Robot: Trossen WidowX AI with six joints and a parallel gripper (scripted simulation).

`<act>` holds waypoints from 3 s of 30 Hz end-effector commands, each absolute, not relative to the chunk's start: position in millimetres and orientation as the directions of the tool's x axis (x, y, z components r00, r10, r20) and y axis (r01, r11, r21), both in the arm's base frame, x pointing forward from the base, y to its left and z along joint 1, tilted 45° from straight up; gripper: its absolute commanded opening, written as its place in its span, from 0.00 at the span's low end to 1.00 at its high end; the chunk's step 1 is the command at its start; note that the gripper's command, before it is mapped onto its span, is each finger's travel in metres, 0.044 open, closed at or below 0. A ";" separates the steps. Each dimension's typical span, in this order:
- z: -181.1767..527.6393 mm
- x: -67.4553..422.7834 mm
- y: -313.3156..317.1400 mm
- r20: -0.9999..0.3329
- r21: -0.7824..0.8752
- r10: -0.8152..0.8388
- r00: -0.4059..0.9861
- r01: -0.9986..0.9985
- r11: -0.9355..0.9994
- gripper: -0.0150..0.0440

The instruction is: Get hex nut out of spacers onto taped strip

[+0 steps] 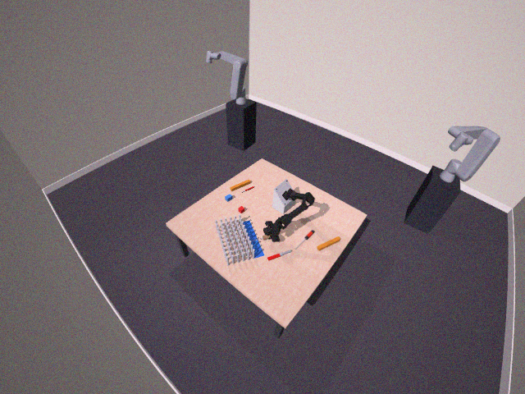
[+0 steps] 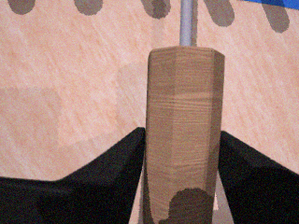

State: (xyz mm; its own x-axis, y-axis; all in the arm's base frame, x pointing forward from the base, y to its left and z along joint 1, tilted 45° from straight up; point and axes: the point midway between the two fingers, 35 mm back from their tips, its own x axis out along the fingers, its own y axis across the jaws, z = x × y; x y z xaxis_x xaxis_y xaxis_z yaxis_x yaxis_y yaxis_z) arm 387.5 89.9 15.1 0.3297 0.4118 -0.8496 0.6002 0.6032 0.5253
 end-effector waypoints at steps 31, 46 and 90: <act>25.1 366.9 103.4 -0.847 0.529 0.416 0.331 0.600 0.601 0.25; 28.8 358.0 109.0 -0.847 0.529 0.416 0.330 0.600 0.600 0.25; 42.5 342.1 110.8 -0.847 0.529 0.417 0.330 0.600 0.600 0.25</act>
State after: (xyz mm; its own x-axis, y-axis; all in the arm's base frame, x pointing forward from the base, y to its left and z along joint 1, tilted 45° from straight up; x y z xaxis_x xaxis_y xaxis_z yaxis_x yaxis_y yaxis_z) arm 339.5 115.3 37.5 0.3178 0.4188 -0.8507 0.6028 0.6033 0.5222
